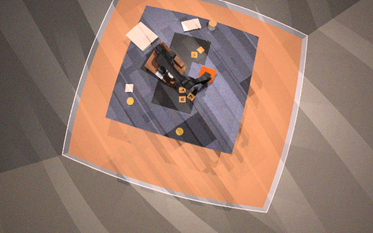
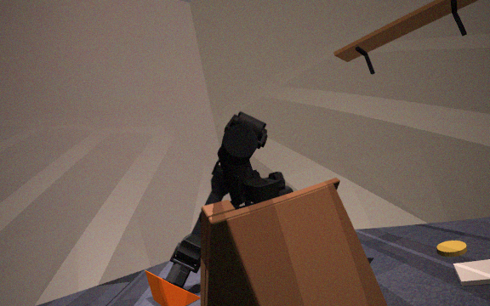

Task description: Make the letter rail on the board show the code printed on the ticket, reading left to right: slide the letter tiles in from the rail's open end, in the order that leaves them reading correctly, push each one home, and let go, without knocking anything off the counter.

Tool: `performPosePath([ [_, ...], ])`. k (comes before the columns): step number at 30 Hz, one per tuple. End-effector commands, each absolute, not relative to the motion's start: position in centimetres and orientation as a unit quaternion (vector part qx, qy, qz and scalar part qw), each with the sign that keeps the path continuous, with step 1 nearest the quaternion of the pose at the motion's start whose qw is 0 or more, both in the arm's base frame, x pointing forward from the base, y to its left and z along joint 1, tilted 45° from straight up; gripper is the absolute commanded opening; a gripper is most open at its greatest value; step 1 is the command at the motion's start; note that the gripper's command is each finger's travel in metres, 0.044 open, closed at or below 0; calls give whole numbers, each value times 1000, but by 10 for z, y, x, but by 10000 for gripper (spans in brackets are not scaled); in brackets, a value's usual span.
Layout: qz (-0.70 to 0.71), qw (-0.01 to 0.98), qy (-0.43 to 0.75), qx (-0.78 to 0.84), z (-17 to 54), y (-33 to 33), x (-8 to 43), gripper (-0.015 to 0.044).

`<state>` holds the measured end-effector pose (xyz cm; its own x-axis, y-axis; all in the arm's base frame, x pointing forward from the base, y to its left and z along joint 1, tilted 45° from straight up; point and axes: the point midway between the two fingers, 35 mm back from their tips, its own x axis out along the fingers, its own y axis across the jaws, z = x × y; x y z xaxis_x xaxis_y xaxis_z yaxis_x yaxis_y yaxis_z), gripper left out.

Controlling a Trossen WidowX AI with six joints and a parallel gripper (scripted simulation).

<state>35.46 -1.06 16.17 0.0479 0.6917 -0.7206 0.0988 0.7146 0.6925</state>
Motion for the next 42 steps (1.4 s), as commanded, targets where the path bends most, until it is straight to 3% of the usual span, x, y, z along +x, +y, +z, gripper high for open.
performPosePath([
  [1,224,658,652,303,160,-10,357,0],
  [42,224,658,652,303,152,-10,361,0],
])
